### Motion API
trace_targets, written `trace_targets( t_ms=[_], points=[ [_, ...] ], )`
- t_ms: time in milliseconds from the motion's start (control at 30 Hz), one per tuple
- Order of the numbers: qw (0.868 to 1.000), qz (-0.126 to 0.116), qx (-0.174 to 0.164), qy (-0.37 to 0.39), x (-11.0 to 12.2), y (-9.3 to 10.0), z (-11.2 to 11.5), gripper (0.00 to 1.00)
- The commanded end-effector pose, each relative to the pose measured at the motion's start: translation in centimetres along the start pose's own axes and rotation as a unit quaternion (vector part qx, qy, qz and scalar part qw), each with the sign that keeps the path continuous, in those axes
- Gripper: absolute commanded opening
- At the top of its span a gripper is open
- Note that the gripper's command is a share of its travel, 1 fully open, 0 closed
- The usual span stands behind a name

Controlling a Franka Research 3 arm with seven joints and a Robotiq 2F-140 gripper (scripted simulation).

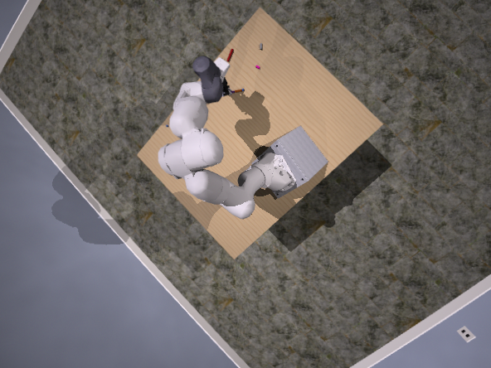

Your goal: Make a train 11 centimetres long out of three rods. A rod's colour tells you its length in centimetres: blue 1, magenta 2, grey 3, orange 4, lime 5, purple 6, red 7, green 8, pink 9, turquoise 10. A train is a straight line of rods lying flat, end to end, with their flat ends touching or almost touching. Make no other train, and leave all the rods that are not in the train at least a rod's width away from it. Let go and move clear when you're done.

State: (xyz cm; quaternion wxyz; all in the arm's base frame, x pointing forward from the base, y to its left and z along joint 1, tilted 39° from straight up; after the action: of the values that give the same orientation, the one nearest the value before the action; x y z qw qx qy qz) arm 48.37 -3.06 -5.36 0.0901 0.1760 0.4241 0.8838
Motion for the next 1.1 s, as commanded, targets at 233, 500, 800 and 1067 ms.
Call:
trace_targets(
  t_ms=[233, 500, 800, 1067],
  points=[
    [1.0, -0.002, 0.0, -0.003, -0.18, 0.01, -0.03, 0.17],
    [1.0, -0.002, 0.0, -0.003, -0.18, 0.01, -0.03, 0.21],
    [1.0, -0.002, 0.0, -0.003, -0.18, 0.01, -0.03, 0.23],
    [1.0, -0.002, 0.0, -0.003, -0.18, 0.3, -0.03, 0.23]
  ],
)
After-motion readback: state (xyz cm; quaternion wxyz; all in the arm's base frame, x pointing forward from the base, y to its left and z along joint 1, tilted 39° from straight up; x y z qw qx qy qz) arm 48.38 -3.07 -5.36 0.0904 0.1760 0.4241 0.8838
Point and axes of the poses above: the point where the finger pads meet when closed, its own y axis back along the fingers, its own x axis across the jaws, z = x × y, the point moved 4 cm from there along y, back along the fingers, and after that the axes turned 9 degrees about y, right-handed, at the moved point
